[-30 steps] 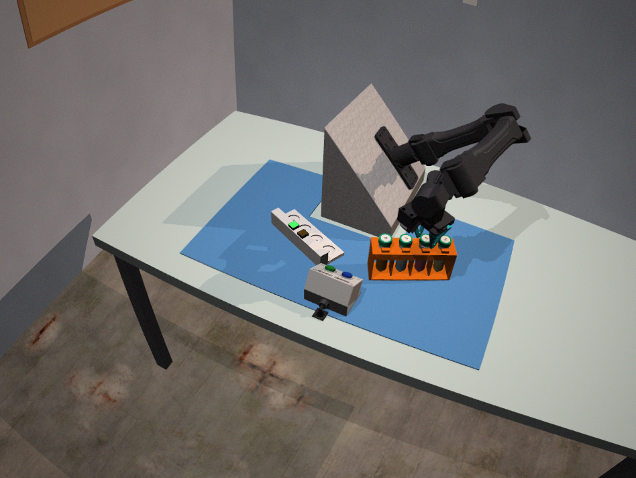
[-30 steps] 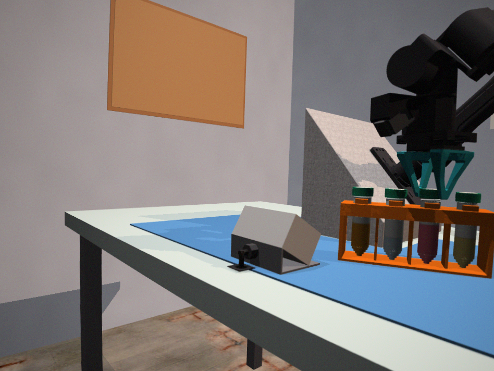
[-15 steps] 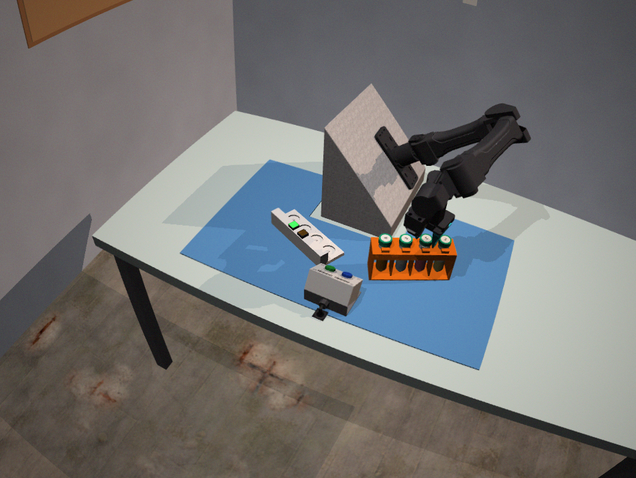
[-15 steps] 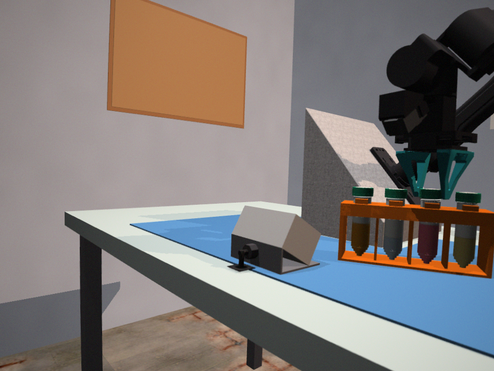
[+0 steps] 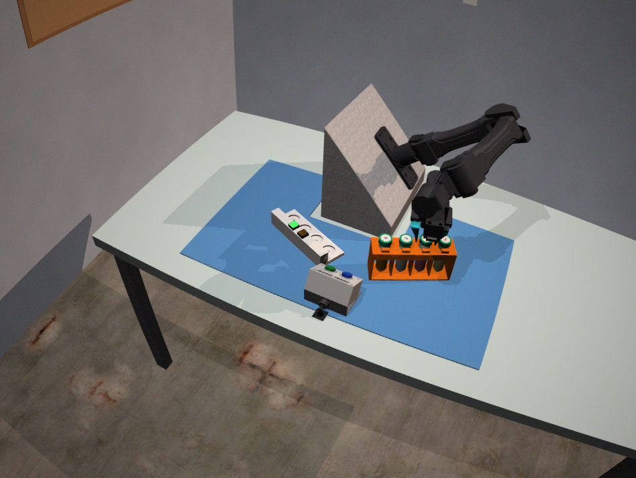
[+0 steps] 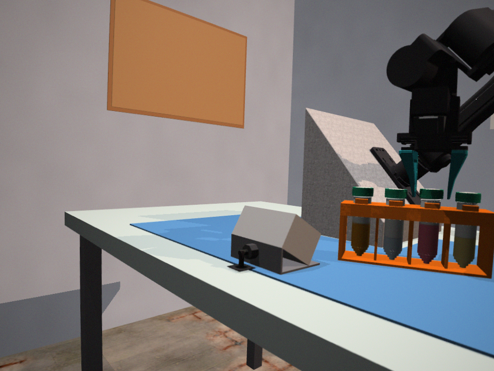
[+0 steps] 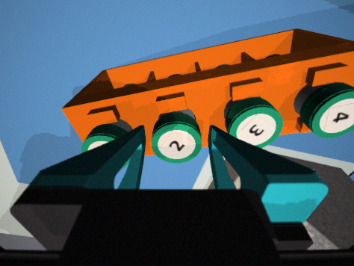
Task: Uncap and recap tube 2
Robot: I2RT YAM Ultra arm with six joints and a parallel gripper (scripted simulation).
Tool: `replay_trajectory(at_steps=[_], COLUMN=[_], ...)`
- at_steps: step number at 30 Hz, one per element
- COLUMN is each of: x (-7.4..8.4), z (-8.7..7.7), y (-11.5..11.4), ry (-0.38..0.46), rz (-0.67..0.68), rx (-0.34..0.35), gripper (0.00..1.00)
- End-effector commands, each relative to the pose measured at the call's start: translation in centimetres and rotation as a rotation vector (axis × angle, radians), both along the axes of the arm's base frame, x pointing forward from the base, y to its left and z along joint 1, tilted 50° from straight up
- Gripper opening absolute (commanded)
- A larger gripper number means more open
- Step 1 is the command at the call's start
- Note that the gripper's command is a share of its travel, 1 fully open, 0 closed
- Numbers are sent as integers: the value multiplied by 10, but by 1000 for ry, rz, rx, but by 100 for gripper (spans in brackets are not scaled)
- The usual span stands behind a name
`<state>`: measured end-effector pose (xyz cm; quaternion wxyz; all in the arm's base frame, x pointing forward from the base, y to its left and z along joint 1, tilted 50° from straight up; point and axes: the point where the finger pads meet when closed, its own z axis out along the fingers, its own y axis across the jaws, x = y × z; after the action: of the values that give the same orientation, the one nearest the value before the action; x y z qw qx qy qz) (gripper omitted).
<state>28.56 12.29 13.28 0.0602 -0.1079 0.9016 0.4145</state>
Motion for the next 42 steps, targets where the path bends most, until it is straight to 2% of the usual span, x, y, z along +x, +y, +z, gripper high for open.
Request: replay_trajectory(at_steps=[1,3,4,18,26,28,42], x=[1,1,1,1,1,1,1], z=[2,2,2,2,2,2,2], y=[-4,-4,-4,-4,-4,-4,-3], ry=[-68,-68,-68,-68,134,134,490], rz=[43,43,43,43,-130,-130,-433], rx=[-2,-2,-2,-2,5,5,17], gripper=[49,49,0,0,0,0,0])
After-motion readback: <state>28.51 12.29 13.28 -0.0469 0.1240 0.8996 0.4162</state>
